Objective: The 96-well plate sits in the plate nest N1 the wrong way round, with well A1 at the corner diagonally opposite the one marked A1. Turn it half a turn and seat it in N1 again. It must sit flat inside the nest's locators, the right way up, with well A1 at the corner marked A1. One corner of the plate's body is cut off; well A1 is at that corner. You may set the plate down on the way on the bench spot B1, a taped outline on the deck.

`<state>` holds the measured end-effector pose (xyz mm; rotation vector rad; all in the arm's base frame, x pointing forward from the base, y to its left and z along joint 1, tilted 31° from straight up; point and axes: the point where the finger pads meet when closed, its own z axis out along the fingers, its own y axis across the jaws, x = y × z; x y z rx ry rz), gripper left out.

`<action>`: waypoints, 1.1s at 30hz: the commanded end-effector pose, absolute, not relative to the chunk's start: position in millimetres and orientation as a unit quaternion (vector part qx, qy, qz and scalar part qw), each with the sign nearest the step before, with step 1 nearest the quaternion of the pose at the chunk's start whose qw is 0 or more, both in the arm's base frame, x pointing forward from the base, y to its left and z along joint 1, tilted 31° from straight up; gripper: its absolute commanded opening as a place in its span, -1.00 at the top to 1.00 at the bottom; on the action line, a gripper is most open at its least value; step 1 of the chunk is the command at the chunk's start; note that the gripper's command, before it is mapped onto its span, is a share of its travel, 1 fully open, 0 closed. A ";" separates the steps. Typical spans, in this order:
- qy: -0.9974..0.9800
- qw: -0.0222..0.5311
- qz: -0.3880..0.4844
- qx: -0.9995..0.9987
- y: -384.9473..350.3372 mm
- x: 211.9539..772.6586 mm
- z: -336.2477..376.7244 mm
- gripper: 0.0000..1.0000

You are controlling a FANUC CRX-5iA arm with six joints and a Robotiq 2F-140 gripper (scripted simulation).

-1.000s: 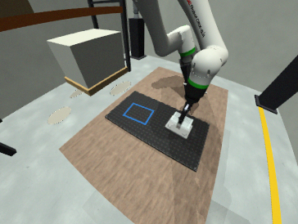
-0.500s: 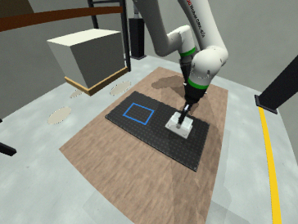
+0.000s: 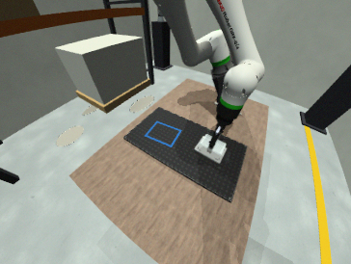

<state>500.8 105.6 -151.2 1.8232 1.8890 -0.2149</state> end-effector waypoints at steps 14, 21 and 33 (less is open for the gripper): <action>0.694 0.251 -0.079 0.670 94.9 507.0 -172.0 1.00; 0.694 0.251 -0.079 0.670 93.2 507.9 -175.3 1.00; 0.694 0.251 -0.079 0.670 92.8 508.1 -176.2 1.00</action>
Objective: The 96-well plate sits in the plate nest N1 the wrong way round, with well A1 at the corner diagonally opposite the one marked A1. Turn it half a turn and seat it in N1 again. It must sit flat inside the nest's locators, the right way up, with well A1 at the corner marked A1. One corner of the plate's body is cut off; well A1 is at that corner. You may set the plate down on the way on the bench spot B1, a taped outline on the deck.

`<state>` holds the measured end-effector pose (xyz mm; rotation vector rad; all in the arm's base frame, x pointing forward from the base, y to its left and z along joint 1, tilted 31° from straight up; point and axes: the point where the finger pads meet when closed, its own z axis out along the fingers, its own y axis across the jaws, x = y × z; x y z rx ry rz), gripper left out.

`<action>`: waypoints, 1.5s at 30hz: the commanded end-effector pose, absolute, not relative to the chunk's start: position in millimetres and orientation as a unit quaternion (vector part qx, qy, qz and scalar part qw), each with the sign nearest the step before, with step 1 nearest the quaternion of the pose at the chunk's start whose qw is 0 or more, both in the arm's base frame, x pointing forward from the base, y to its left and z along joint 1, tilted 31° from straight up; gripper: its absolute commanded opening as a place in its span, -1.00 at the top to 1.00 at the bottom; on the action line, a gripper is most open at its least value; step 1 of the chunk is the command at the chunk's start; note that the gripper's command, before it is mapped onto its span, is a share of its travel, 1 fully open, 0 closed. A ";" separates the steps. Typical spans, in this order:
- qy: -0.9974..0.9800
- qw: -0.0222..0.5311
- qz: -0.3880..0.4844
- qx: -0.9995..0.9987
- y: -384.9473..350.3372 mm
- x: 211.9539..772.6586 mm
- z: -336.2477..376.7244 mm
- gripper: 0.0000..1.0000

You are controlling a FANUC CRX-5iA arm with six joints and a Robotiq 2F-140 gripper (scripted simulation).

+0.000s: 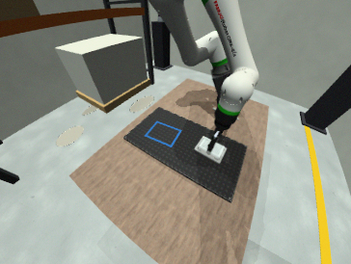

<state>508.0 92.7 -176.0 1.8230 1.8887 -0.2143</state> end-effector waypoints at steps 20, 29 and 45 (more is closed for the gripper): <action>0.694 0.251 -0.079 0.670 91.4 508.8 -178.8 1.00; 0.694 0.251 -0.079 0.670 90.8 509.2 -180.1 1.00; 0.694 0.251 -0.079 0.670 89.7 509.7 -182.1 1.00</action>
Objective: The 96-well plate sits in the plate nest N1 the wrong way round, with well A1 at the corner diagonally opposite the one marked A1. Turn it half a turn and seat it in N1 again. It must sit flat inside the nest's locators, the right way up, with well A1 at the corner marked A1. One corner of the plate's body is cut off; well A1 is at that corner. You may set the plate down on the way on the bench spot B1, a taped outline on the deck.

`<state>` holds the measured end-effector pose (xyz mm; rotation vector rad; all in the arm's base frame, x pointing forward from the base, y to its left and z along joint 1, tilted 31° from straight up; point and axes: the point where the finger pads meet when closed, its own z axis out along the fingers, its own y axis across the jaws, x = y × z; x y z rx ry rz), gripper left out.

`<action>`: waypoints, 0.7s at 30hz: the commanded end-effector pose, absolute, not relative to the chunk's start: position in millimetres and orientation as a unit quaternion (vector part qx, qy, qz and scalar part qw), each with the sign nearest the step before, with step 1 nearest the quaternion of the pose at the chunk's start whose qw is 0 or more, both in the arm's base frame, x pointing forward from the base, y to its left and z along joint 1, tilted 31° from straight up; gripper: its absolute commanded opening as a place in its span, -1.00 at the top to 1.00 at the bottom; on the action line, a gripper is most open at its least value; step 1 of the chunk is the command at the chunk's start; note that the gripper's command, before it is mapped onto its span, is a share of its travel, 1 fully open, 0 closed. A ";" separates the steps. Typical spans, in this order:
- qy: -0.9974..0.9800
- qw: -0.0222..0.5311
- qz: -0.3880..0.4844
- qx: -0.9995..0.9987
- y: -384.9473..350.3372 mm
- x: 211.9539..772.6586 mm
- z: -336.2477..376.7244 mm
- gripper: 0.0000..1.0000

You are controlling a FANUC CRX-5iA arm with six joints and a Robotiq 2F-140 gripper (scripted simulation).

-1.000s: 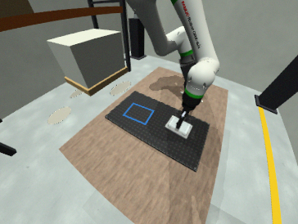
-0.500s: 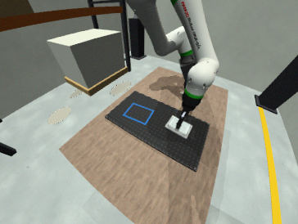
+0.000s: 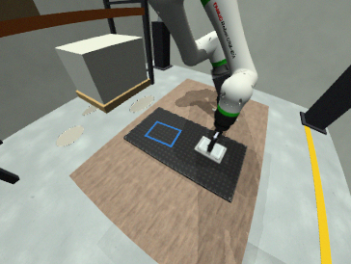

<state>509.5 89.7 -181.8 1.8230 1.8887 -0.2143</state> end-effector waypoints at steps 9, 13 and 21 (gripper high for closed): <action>0.694 0.251 -0.079 0.670 89.2 510.0 -183.1 1.00; 0.694 0.251 -0.079 0.670 88.9 510.2 -183.7 1.00; 0.694 0.251 -0.079 0.670 88.5 510.4 -184.6 1.00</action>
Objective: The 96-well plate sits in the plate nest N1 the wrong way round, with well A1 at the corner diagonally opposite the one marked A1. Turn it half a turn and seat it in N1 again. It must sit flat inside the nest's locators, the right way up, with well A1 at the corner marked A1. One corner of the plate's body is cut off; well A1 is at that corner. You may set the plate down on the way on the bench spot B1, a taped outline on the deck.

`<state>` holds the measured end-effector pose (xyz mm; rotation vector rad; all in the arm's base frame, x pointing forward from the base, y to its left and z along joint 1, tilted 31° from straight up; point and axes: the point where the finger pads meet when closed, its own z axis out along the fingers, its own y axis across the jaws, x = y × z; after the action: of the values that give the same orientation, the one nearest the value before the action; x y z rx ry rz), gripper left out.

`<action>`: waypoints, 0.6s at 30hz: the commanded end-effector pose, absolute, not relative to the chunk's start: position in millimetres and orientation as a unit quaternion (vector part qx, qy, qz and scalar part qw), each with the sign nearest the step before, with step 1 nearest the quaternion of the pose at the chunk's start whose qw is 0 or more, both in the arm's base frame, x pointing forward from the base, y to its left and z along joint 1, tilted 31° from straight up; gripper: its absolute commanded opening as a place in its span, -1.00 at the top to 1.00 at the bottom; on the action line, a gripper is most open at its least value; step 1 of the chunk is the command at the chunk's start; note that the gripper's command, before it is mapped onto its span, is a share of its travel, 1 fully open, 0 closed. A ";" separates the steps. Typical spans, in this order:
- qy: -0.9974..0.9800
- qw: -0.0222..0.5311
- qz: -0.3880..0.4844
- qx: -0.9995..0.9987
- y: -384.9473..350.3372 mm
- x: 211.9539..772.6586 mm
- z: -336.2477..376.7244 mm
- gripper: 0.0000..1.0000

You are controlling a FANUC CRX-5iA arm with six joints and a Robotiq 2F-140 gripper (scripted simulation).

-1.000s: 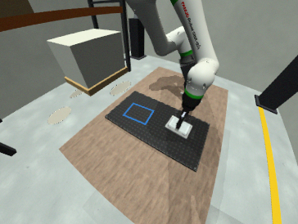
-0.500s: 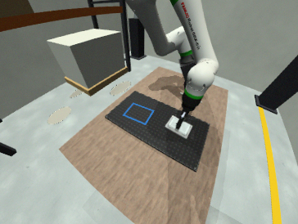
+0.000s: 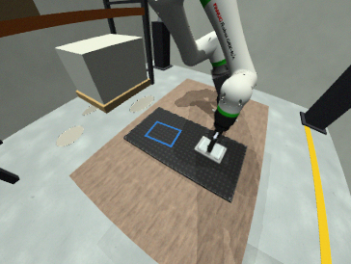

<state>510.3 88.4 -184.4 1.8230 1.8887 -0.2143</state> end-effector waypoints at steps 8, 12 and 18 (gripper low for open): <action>0.694 0.251 -0.079 0.670 88.3 510.5 -184.8 -1.00; 0.694 0.251 -0.079 0.670 88.3 510.5 -184.8 -1.00; 0.694 0.251 -0.079 0.670 88.3 510.5 -184.8 -1.00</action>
<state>510.4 88.1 -184.9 1.8230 1.8887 -0.2143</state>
